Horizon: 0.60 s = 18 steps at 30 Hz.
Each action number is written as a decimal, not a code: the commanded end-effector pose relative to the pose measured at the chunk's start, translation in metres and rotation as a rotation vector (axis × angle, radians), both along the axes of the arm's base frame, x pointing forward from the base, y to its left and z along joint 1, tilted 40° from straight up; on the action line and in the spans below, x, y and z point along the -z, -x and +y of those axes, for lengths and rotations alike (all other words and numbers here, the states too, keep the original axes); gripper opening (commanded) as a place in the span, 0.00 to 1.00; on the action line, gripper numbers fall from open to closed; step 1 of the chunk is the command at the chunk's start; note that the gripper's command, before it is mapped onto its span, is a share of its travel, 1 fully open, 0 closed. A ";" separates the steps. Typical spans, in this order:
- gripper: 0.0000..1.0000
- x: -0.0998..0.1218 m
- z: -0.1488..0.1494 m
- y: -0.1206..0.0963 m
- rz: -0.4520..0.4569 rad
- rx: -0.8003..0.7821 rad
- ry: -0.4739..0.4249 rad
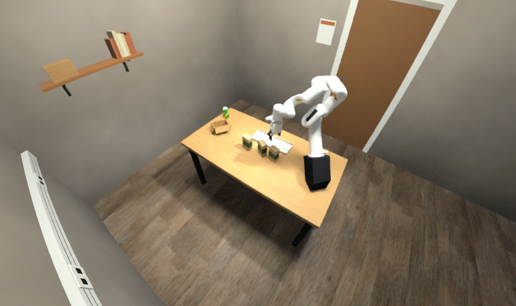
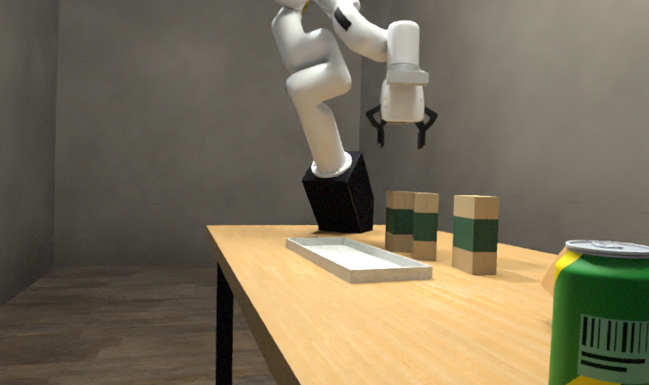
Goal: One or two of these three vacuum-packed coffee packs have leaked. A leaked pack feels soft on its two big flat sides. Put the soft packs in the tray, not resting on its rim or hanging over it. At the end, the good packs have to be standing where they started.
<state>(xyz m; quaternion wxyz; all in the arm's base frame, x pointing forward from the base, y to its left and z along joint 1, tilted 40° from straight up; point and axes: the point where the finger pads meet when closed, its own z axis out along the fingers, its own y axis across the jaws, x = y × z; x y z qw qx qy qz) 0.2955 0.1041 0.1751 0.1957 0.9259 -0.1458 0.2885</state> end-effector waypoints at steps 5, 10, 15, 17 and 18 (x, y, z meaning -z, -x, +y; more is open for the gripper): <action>1.00 0.006 0.011 0.019 0.053 -0.062 0.037; 1.00 0.006 0.011 0.019 0.053 -0.062 0.037; 1.00 0.006 0.011 0.019 0.053 -0.062 0.037; 1.00 0.006 0.011 0.019 0.053 -0.062 0.037; 1.00 0.006 0.011 0.019 0.053 -0.062 0.037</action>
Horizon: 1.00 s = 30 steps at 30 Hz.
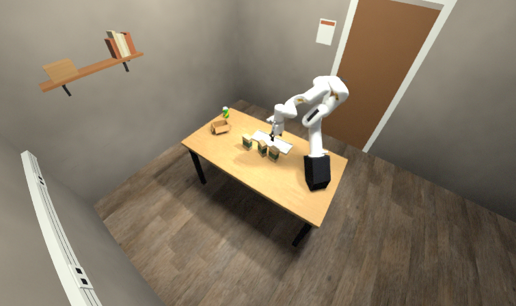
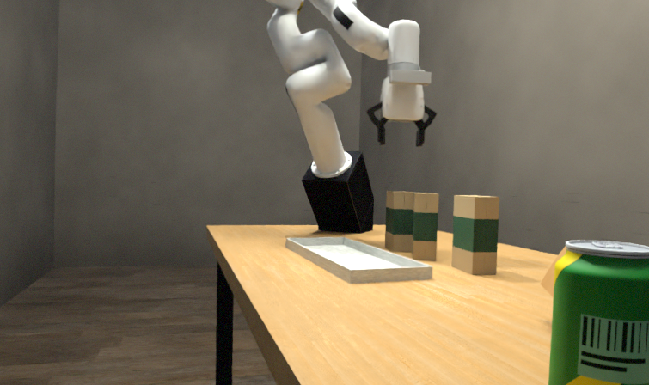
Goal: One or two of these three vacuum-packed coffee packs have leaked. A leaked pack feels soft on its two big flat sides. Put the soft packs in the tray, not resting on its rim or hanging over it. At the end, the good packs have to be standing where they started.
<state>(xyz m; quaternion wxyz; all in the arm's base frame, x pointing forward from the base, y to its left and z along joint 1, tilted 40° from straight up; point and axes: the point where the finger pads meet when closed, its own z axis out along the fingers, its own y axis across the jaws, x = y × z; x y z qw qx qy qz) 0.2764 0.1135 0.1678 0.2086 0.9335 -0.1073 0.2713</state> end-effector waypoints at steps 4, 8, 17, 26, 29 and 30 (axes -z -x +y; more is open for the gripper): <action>0.84 0.000 0.001 -0.001 -0.002 -0.003 -0.001; 0.84 0.026 -0.015 -0.020 -0.006 0.000 0.006; 0.84 0.045 -0.025 -0.029 -0.002 -0.003 -0.001; 0.84 0.056 -0.032 -0.036 -0.002 -0.002 -0.001; 0.84 0.067 -0.038 -0.042 -0.002 -0.002 -0.001; 0.84 0.069 -0.039 -0.044 -0.002 -0.002 -0.001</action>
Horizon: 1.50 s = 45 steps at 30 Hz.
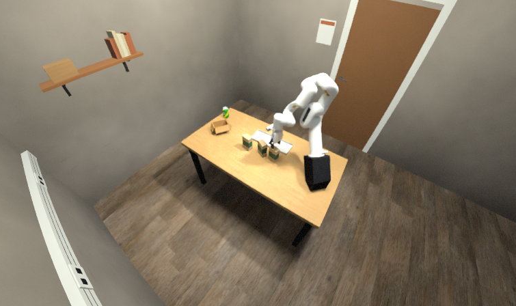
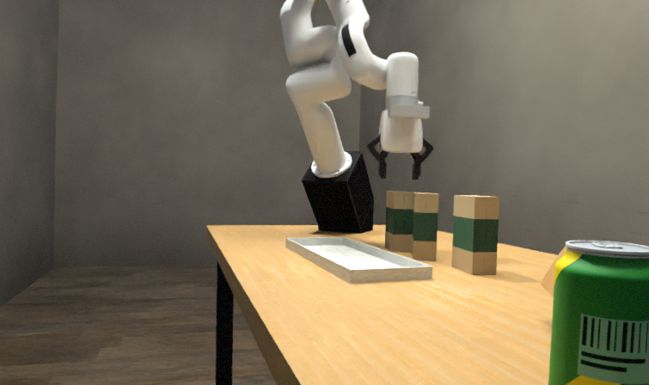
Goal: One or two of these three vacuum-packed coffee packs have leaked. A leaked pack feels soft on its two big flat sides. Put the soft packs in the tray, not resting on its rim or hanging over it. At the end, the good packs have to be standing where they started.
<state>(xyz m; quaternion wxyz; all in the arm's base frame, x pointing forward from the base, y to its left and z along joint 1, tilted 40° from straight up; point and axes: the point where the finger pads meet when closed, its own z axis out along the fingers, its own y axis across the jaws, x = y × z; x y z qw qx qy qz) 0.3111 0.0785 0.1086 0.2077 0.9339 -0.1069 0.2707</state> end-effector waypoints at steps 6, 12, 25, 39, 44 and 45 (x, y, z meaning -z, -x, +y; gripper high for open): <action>0.84 0.014 -0.006 -0.011 -0.004 -0.001 0.001; 0.84 0.014 -0.006 -0.011 -0.004 -0.001 0.001; 0.84 0.014 -0.005 -0.012 -0.004 -0.001 0.001; 0.84 0.014 -0.006 -0.012 -0.004 -0.001 0.001; 0.84 0.018 -0.008 -0.015 -0.004 -0.001 0.001; 0.84 0.020 -0.009 -0.016 -0.004 -0.001 0.001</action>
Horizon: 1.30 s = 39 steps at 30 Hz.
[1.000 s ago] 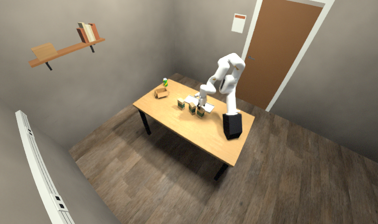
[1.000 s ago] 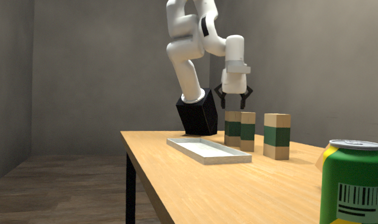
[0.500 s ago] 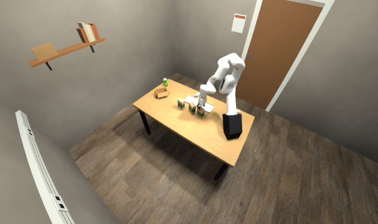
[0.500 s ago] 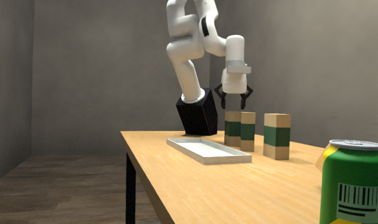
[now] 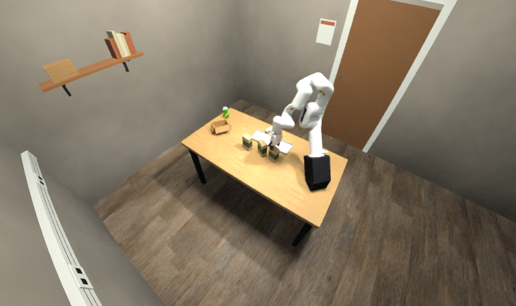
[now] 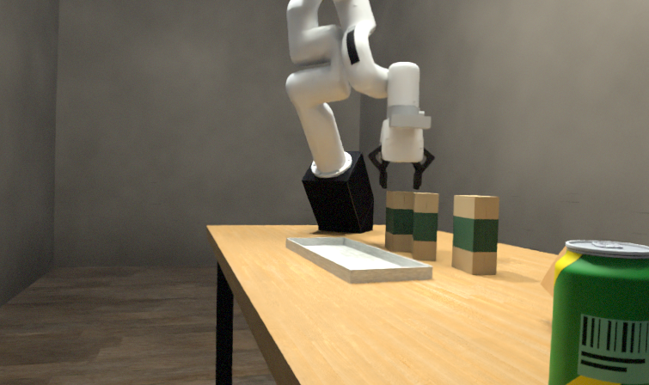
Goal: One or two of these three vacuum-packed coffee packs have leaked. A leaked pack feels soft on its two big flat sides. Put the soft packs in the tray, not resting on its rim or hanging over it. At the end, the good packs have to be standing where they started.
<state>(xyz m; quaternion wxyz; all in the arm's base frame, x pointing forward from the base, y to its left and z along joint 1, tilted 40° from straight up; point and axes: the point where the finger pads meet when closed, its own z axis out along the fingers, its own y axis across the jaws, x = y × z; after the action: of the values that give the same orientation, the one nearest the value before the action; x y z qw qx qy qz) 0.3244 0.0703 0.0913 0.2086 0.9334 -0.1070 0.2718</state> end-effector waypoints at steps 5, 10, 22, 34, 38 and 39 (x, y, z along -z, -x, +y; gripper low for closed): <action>0.84 0.010 -0.005 -0.007 -0.002 -0.002 -0.001; 0.84 0.018 -0.010 -0.012 -0.002 -0.002 -0.001; 0.84 0.034 -0.019 -0.022 -0.002 -0.002 -0.001; 0.84 0.037 -0.021 -0.023 -0.002 -0.002 -0.001; 0.84 0.037 -0.021 -0.023 -0.002 -0.002 -0.001; 0.84 0.037 -0.021 -0.023 -0.002 -0.002 -0.001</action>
<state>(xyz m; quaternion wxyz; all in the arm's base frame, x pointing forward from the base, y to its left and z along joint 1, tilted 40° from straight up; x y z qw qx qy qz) 0.3473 0.0485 0.0538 0.2086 0.9333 -0.1070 0.2720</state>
